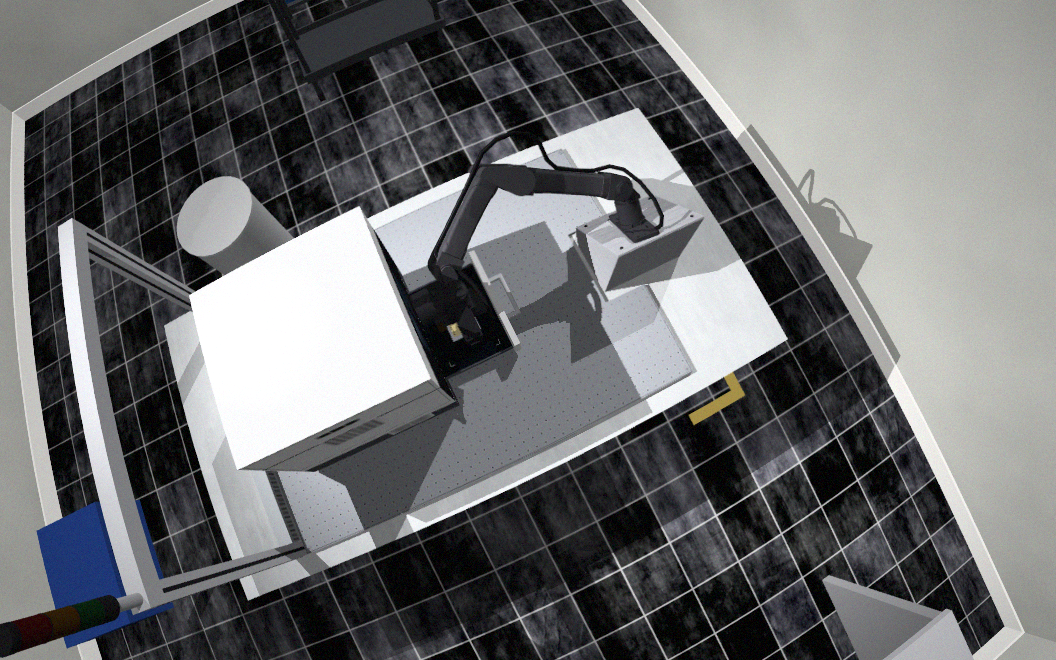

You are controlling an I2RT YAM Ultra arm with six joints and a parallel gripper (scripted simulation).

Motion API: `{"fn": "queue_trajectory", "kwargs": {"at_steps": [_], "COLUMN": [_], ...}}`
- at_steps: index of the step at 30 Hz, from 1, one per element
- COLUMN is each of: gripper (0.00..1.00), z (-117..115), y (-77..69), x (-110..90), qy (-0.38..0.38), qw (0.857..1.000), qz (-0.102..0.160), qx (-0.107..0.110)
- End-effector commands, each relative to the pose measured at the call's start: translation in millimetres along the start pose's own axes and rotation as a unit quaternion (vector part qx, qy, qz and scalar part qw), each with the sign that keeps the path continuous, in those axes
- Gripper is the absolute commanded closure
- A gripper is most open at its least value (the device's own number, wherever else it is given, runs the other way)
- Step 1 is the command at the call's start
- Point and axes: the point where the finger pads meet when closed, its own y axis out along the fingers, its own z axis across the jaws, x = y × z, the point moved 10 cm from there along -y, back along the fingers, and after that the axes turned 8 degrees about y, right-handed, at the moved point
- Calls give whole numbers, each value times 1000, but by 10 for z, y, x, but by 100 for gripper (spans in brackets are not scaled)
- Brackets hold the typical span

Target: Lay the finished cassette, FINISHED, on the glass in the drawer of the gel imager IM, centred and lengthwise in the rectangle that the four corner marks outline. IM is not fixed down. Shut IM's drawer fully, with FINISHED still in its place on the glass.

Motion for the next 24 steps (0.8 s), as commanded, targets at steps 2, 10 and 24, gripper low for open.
{"fn": "queue_trajectory", "kwargs": {"at_steps": [2, 10, 24], "gripper": [9, 9, 9], "z": [-53, -49, -54], "y": [-229, -226, -230], "x": [33, 31, 19], "qy": [2, 0, -2], "qw": [1000, 1000, 1000], "qz": [-10, -10, -10], "qx": [-26, -25, -25]}}
